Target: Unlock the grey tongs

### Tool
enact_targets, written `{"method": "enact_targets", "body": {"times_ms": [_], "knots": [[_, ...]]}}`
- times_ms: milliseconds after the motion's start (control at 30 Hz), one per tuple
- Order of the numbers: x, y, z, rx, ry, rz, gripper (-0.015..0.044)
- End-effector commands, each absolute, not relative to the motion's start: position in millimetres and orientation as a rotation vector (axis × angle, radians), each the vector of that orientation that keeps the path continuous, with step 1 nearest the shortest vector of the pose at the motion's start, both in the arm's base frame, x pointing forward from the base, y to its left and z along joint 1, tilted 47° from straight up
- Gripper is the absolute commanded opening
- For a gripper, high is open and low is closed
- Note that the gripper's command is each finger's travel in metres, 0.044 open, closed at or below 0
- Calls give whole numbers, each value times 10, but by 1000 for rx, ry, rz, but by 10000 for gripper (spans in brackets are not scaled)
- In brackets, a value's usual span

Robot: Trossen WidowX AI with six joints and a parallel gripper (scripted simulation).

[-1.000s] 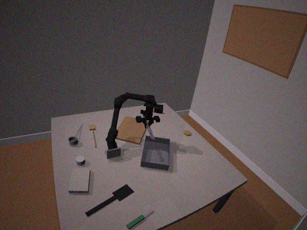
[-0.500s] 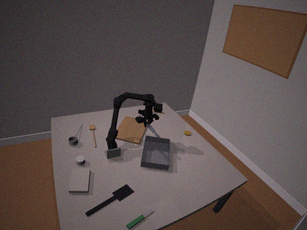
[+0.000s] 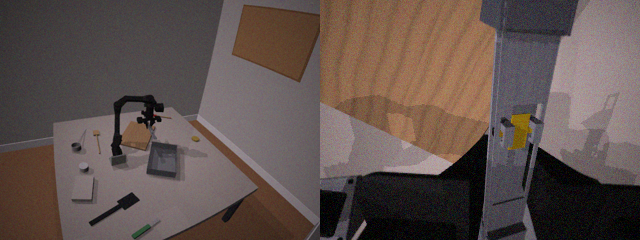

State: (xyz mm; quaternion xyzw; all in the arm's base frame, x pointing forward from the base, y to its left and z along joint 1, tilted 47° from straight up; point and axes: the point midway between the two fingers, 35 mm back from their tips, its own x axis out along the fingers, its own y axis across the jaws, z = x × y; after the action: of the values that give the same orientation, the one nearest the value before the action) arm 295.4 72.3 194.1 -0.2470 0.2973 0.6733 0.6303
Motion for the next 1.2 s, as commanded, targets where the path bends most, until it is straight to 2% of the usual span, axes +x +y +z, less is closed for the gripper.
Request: {"method": "enact_targets", "body": {"times_ms": [0, 600, 1167], "knots": [[2863, 835, 2108, -513, 724, 1493, -150], [2363, 1295, 2670, -239, 913, 1319, -150], [2435, 1280, 2679, -188, 871, 1275, -150]]}}
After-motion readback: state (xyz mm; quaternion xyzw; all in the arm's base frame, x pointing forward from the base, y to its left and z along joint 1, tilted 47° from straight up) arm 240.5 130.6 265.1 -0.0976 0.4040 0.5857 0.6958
